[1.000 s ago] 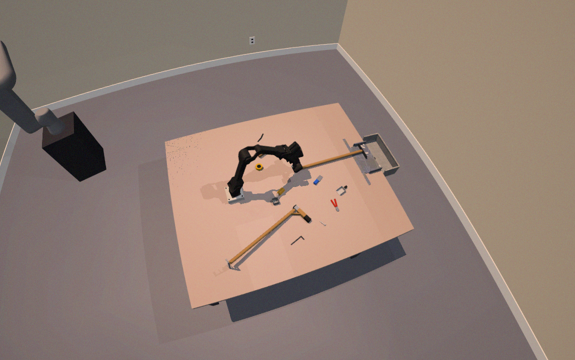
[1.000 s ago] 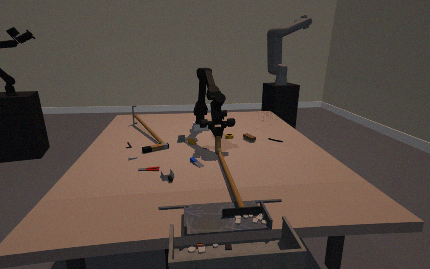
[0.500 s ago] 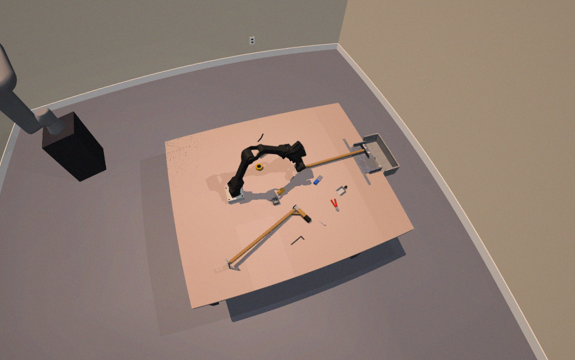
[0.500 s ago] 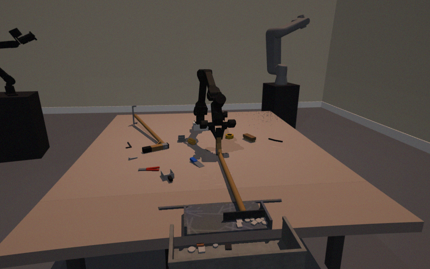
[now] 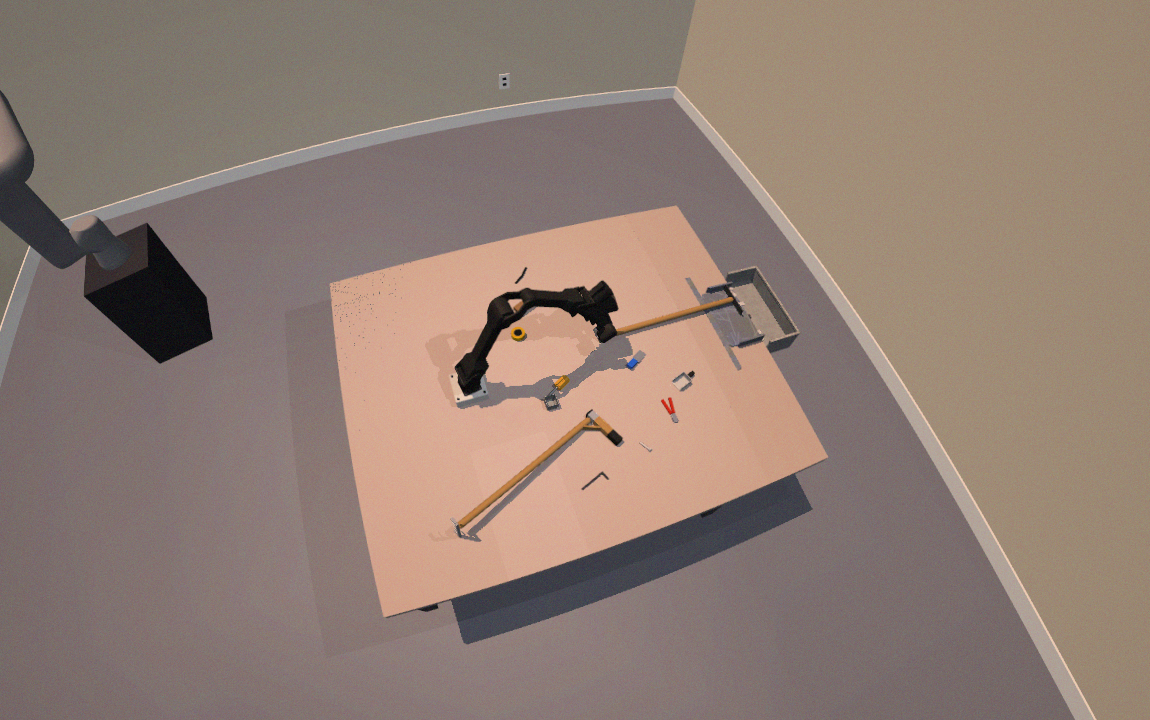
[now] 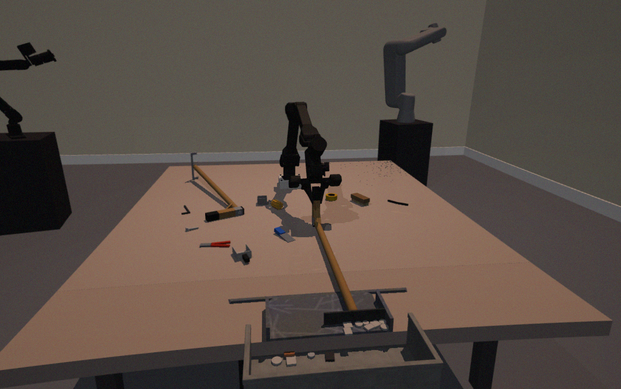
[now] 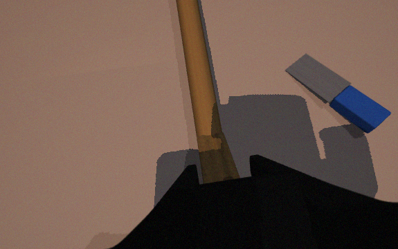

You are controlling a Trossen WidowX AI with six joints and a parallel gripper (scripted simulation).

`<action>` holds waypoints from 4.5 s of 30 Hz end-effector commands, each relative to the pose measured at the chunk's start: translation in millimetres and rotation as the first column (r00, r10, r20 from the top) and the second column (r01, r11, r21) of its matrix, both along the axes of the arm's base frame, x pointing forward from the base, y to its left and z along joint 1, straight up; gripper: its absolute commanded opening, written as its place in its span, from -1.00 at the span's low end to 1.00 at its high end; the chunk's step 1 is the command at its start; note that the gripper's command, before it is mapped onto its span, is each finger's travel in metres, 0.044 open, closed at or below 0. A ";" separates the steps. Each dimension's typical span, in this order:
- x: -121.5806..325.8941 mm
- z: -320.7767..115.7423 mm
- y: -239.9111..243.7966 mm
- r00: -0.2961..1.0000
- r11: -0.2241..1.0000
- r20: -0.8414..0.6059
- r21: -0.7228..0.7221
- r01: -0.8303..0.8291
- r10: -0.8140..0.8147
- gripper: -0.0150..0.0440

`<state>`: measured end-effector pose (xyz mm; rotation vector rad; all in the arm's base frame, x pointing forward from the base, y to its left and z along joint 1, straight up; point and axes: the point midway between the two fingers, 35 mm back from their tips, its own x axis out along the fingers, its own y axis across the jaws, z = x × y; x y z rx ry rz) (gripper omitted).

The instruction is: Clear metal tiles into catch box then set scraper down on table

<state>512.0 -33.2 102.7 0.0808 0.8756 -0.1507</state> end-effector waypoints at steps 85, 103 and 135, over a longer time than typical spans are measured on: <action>-17.8 13.1 4.2 1.000 1.000 0.014 -0.001 -0.005 0.005 -0.49; -39.5 15.2 9.7 1.000 1.000 0.015 -0.001 -0.005 0.005 -0.49; -79.5 14.8 18.9 1.000 1.000 0.016 -0.001 -0.005 0.005 -0.49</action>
